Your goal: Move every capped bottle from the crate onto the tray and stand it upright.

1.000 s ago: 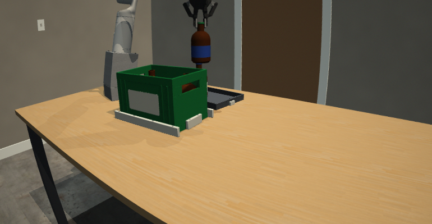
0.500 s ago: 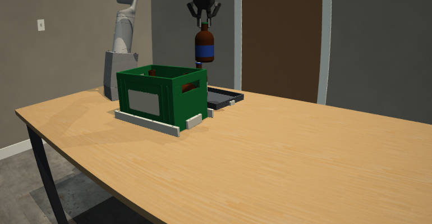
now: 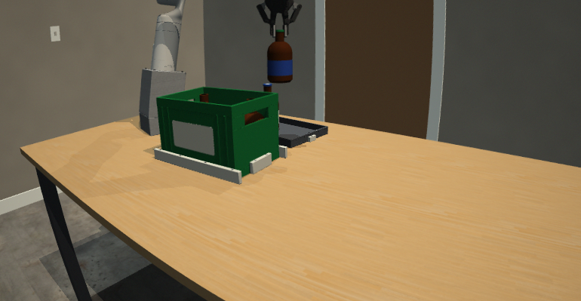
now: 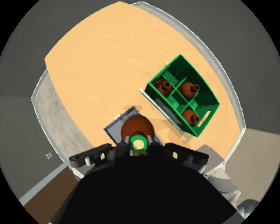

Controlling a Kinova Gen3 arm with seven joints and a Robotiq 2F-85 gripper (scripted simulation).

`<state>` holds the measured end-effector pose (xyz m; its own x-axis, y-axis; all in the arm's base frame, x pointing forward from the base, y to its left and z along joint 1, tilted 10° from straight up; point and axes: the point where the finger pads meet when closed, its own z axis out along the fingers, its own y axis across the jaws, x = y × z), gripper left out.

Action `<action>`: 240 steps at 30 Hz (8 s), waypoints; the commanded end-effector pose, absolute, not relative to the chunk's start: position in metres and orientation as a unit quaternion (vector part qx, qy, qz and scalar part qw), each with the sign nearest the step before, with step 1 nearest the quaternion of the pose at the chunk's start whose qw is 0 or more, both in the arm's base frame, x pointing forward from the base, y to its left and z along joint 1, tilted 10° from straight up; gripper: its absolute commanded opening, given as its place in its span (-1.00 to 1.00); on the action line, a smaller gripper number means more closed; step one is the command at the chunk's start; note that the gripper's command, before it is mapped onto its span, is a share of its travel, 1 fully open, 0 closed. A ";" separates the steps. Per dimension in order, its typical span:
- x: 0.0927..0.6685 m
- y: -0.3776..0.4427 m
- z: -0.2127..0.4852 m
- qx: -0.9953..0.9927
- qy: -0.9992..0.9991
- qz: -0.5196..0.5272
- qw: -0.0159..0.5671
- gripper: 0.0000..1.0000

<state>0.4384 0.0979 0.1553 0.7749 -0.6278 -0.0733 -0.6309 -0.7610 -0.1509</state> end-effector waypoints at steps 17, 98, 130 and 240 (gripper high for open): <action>0.437 0.130 0.161 -0.940 0.331 0.008 0.084 -1.00; 0.439 0.179 0.083 -0.940 0.331 0.005 0.085 -1.00; 0.438 0.189 0.031 -0.940 0.329 0.008 0.084 -1.00; 0.443 0.194 -0.008 -0.940 0.329 0.008 0.085 1.00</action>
